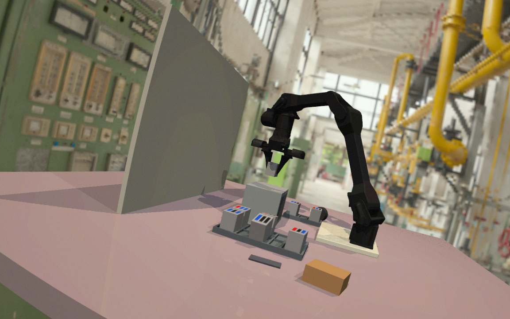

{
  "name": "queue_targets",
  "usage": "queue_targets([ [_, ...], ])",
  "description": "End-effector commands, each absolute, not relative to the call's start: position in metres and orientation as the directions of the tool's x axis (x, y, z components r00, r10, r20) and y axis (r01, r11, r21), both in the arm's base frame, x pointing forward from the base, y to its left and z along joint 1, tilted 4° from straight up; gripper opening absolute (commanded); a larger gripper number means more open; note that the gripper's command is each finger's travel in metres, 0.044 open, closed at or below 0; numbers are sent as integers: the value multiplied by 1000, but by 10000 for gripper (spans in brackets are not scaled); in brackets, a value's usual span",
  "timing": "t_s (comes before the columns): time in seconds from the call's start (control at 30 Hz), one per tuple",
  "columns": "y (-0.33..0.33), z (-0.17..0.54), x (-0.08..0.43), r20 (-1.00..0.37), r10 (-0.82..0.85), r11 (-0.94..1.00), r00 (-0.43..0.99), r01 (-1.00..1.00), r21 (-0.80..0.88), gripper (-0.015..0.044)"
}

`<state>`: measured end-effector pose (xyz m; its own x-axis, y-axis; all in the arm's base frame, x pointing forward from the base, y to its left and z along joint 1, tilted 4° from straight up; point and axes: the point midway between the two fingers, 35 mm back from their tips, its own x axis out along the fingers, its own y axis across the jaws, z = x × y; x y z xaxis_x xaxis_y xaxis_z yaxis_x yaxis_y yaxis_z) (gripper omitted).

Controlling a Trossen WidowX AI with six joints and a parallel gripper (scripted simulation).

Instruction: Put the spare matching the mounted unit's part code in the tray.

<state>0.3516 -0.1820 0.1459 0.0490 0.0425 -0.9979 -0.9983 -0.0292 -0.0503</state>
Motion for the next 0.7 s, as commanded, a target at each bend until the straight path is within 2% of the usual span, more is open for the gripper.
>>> queue_targets([
  [0.0, -181, 140, 352, -998, 50, -29, 43, -999, -44, 0],
  [0.67, -181, 126, 353, -998, 51, -29, 41, -999, -43, 0],
])
